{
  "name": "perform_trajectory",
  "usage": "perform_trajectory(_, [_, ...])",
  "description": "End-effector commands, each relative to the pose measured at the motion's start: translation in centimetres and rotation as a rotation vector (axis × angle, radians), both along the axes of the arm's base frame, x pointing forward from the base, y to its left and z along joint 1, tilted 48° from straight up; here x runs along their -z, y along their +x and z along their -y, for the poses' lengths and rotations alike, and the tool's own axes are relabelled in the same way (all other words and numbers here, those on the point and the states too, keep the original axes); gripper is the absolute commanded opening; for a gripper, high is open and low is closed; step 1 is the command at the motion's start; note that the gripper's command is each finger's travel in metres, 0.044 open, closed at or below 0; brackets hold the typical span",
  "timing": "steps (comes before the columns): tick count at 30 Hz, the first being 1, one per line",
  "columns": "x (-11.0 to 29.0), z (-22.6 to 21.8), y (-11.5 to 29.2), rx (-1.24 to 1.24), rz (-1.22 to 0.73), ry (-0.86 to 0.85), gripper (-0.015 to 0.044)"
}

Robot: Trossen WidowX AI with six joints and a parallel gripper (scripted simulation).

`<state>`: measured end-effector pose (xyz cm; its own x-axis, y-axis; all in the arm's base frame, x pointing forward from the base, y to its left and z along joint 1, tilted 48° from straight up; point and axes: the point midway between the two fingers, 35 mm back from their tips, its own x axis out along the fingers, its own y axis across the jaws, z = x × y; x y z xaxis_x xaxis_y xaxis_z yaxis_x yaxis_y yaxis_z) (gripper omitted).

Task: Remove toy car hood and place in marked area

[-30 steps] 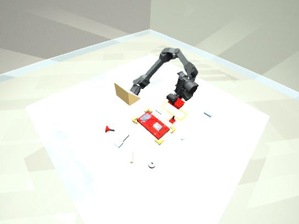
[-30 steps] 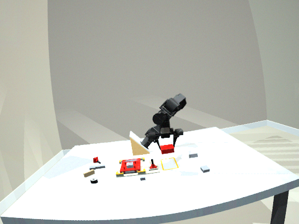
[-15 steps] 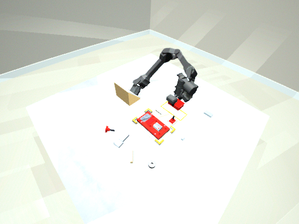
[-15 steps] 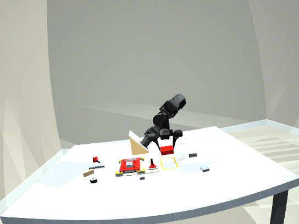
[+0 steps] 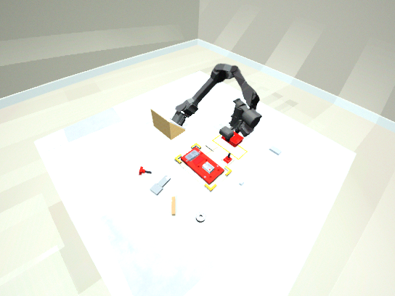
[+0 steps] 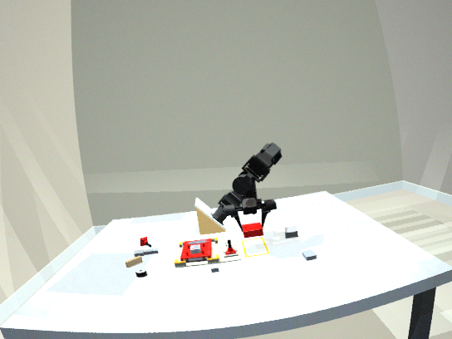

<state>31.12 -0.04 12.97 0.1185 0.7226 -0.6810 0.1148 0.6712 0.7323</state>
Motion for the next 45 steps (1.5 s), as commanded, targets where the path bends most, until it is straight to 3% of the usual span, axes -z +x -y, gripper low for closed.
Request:
perform_trajectory(1, [0.2, -0.3, 0.0, 0.001, -0.002, 0.004, 0.0000])
perform_trajectory(45, [2.1, -2.6, 0.1, 0.000, -0.001, 0.009, 0.0000])
